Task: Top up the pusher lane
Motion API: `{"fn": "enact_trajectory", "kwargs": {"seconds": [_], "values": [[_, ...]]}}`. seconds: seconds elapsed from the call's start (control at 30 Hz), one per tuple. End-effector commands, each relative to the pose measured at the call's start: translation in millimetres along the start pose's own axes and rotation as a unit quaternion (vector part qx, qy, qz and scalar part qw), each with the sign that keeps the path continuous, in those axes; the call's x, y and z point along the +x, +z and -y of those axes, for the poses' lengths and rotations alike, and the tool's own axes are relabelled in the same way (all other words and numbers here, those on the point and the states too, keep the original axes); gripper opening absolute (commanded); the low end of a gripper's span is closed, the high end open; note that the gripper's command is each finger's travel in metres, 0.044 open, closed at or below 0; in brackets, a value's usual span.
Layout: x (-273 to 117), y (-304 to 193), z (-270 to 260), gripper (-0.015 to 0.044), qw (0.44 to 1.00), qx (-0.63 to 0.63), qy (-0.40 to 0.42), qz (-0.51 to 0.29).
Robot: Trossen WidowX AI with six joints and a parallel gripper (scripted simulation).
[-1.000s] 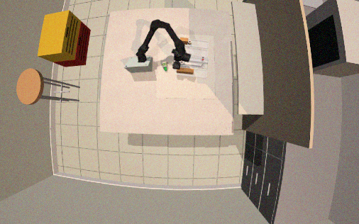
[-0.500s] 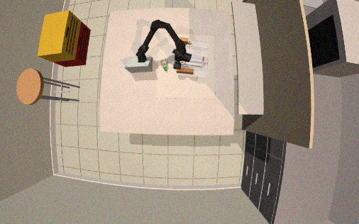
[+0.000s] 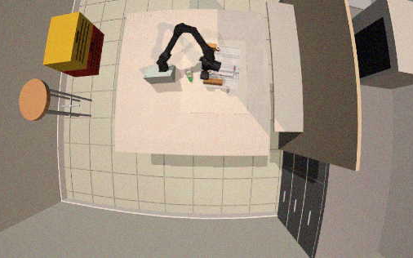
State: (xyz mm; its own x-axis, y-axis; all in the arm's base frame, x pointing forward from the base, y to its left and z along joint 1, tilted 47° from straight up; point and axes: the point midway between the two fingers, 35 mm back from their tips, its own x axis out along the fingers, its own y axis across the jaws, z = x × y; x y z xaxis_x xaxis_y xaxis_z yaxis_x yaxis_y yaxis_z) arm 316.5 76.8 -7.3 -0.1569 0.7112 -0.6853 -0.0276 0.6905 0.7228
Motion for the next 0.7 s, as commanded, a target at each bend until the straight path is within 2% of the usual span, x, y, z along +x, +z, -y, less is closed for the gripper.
{"fn": "enact_trajectory", "kwargs": {"seconds": [0.0, 0.67], "values": [[-4.2, 9.7, -2.7, 0.0, 1.0, -0.007, 0.002, 0.011], [-4.4, 12.7, -3.2, 0.0, 1.0, -0.007, 0.002, 0.011]]}}
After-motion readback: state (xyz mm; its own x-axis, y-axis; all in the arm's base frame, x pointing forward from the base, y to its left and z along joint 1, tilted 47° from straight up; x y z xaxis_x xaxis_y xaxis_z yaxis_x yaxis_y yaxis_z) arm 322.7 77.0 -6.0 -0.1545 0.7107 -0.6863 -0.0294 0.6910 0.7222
